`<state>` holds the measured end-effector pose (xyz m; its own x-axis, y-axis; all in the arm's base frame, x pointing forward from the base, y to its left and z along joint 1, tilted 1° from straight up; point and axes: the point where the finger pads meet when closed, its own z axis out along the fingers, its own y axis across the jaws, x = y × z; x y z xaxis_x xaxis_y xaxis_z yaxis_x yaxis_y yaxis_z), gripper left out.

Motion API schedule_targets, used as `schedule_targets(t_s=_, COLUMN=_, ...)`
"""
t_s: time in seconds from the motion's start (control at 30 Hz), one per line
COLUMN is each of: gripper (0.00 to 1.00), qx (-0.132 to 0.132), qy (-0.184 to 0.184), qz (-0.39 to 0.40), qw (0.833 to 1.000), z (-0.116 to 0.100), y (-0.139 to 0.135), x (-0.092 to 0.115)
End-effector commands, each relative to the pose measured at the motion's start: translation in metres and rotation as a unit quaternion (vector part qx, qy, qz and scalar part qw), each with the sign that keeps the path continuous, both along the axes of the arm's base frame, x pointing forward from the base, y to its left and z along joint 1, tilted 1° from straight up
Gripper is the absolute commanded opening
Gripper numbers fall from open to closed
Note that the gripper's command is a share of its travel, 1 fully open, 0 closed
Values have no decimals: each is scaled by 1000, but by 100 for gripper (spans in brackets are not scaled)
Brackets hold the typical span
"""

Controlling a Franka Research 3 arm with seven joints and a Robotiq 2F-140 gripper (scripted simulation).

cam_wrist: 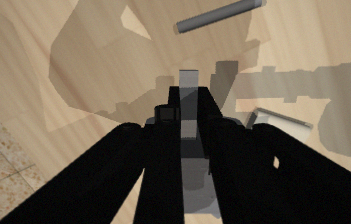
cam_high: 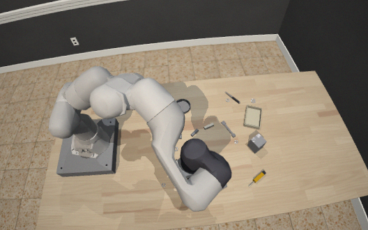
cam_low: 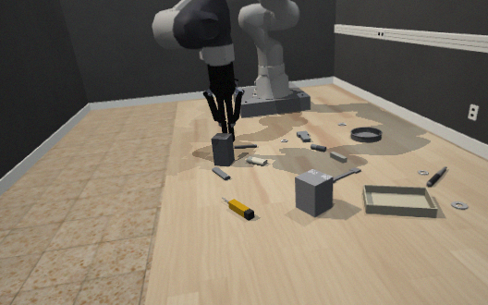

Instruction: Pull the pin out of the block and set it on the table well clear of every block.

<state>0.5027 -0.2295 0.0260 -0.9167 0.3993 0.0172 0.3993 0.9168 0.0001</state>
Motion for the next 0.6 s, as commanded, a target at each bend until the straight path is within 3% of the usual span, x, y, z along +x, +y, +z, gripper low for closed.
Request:
schedule_targets(t_s=0.0, gripper=10, qx=1, qy=0, qz=-5, qw=1000, z=0, y=0, x=0)
schedule_targets(t_s=0.57, gripper=10, qx=4, qy=6, qz=-3, qw=1000, z=1, y=0, x=0)
